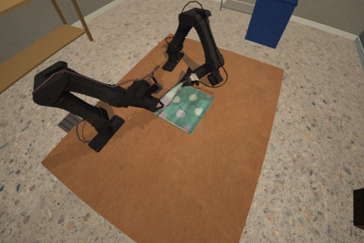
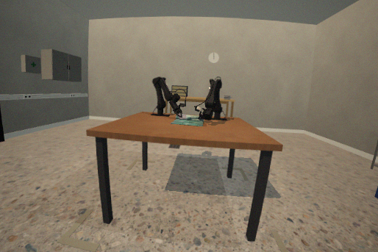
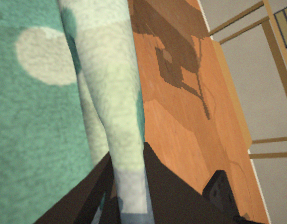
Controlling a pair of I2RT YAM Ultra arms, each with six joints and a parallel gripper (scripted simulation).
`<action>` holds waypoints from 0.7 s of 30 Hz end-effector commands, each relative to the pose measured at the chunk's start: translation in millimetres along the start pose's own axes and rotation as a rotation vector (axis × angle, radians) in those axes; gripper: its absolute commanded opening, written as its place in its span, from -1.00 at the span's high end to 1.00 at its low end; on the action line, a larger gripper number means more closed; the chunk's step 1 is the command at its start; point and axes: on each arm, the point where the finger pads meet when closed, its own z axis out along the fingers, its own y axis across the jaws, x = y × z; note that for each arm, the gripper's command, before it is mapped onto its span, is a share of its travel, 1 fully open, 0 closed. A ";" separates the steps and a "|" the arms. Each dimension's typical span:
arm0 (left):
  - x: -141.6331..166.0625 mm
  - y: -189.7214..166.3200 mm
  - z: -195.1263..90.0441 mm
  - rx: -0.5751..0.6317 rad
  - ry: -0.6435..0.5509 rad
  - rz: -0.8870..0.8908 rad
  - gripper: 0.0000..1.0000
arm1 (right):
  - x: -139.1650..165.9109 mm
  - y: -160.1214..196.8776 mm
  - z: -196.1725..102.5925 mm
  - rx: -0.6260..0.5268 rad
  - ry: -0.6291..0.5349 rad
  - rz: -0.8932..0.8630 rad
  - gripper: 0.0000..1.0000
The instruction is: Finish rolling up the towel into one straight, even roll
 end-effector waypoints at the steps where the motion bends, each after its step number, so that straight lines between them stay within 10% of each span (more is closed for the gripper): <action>1: 5.5 9.2 -0.3 -0.014 0.016 0.009 0.59 | -2.6 0.8 1.9 0.004 -0.010 0.000 0.52; 7: 5.5 9.2 -0.3 -0.014 0.016 0.009 0.59 | -2.6 0.8 1.9 0.004 -0.010 0.000 0.54; 21: 0.9 1.5 -6.3 -0.014 0.016 0.009 -0.44 | -2.6 0.8 1.9 0.004 -0.010 0.000 0.54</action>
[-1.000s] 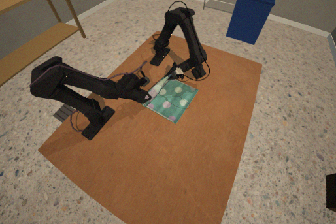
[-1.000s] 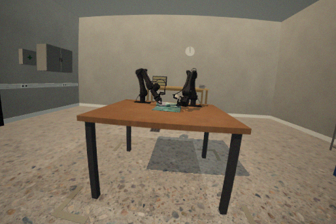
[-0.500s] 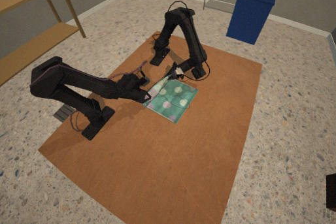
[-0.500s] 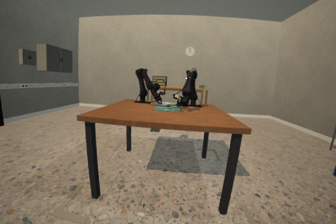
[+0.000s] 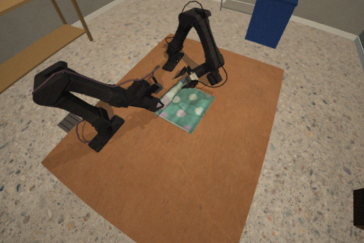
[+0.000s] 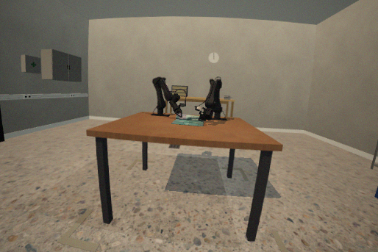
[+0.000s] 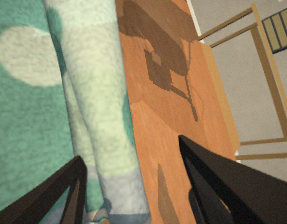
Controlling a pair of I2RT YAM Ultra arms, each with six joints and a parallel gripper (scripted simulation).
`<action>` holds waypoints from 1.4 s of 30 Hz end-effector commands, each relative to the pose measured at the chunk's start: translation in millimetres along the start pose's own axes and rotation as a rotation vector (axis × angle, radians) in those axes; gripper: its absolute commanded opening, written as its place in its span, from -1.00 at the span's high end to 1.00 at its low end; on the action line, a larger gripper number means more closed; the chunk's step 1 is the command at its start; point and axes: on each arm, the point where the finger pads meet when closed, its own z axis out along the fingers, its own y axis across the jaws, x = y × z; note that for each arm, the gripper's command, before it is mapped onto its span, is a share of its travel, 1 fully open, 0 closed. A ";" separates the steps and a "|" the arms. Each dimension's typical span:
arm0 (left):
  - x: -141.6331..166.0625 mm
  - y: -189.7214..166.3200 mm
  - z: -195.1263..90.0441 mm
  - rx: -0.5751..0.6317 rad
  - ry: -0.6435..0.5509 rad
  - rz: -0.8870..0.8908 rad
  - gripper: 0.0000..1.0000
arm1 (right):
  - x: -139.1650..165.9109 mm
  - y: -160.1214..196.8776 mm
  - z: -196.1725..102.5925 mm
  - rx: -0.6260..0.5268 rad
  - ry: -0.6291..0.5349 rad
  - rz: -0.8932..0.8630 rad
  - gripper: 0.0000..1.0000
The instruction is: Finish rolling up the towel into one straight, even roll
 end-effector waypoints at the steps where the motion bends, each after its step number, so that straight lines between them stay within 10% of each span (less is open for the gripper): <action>1: -0.8 11.8 -6.7 -0.053 0.013 0.046 -0.53 | -1.5 1.7 2.0 0.000 -0.006 0.000 0.54; 26: -2.1 6.8 -75.8 -0.074 0.011 0.062 -0.73 | -3.9 0.3 -1.0 -0.295 0.008 0.240 0.54; 42: -8.5 -11.3 -52.2 -0.527 -0.024 0.401 -0.83 | -6.7 -1.3 -4.3 -0.629 0.023 0.512 0.54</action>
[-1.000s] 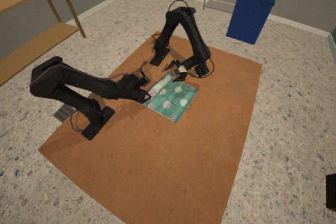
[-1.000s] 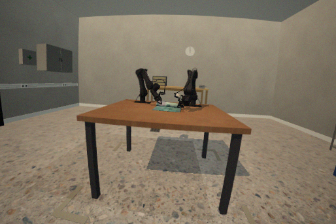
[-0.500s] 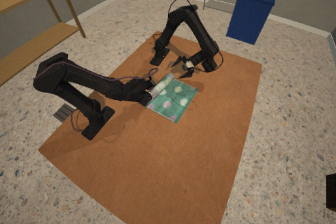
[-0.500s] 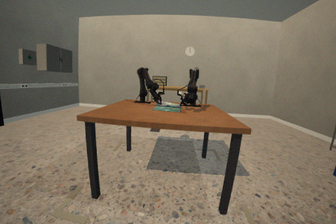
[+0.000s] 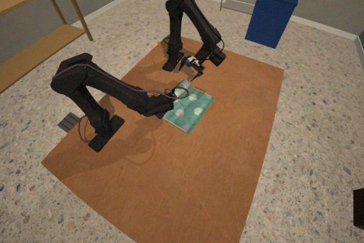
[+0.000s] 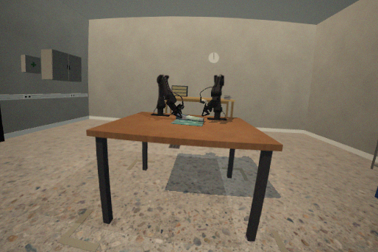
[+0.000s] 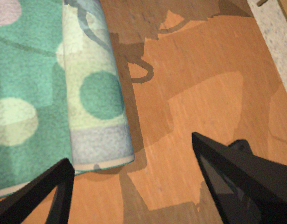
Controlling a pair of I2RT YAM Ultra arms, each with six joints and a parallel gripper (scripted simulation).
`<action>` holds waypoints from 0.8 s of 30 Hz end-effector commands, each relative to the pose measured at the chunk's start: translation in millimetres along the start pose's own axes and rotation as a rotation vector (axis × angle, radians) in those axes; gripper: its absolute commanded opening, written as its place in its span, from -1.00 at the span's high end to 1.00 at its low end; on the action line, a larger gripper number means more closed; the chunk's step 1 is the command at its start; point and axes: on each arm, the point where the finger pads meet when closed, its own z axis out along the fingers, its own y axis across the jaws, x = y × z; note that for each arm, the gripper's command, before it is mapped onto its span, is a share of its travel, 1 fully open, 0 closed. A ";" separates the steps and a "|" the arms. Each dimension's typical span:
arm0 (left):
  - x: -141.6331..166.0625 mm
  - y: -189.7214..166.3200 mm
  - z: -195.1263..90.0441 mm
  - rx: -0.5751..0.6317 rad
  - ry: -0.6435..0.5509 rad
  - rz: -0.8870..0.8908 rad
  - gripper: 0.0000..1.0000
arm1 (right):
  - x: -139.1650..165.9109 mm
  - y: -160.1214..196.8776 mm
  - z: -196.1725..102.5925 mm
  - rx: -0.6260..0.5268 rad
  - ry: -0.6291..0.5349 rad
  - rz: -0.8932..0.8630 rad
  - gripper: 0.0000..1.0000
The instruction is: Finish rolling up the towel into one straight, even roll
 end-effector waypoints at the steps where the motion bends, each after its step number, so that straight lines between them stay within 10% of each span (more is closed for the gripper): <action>1: -11.0 9.2 5.8 -0.225 -0.033 0.136 -0.84 | -1.4 12.3 -1.9 -0.162 0.024 0.071 0.54; 14: -20.8 -8.4 18.5 -0.585 -0.053 0.396 -0.93 | -2.9 13.1 -3.8 -0.348 0.038 0.226 0.54; 24: -22.3 -8.9 19.4 -0.613 -0.055 0.436 -0.96 | -1.4 12.3 -1.9 -0.388 0.041 0.259 0.54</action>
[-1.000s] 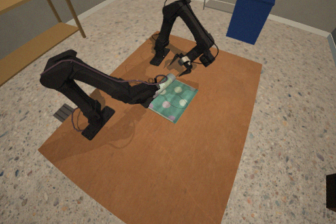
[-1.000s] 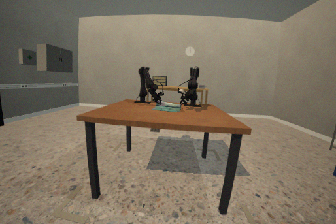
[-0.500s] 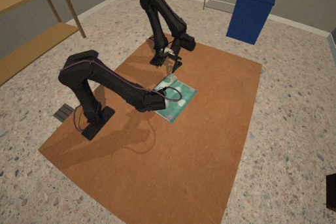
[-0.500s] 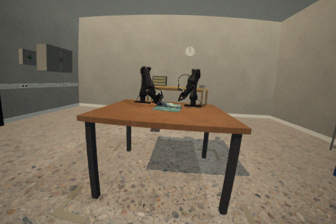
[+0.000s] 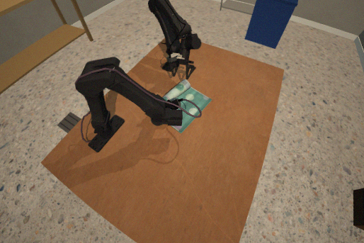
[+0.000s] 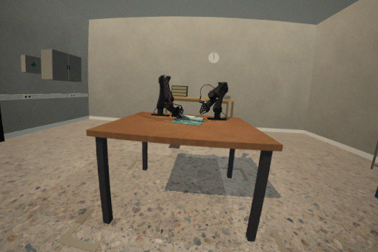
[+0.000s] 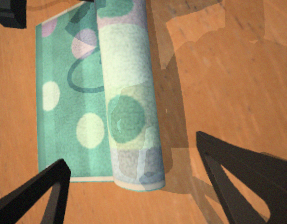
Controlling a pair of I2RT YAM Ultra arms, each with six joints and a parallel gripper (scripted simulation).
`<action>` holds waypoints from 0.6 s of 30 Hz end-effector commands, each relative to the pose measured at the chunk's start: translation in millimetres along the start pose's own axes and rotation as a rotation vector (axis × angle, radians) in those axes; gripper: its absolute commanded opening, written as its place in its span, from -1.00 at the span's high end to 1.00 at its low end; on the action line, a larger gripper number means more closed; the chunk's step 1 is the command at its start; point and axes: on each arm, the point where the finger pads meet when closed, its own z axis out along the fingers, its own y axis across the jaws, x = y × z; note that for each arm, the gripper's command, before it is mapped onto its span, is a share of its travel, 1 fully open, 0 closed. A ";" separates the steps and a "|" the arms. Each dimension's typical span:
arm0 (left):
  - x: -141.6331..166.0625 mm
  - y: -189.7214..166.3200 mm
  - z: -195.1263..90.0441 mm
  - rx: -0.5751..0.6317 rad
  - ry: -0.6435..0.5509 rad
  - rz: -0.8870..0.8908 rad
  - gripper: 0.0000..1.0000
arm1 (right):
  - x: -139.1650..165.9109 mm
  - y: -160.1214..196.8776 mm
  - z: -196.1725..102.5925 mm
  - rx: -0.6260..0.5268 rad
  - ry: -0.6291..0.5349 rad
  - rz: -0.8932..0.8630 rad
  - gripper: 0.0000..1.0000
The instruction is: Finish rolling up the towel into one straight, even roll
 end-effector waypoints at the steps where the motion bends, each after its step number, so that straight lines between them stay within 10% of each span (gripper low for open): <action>1: -3.3 8.1 1.8 -0.033 -0.009 0.015 -0.96 | -7.3 2.6 -3.7 -0.031 -0.013 -0.008 0.54; 18: 12.9 -1.7 23.6 -0.012 -0.021 0.040 -0.96 | -3.6 -3.5 1.6 -0.031 -0.013 -0.008 0.54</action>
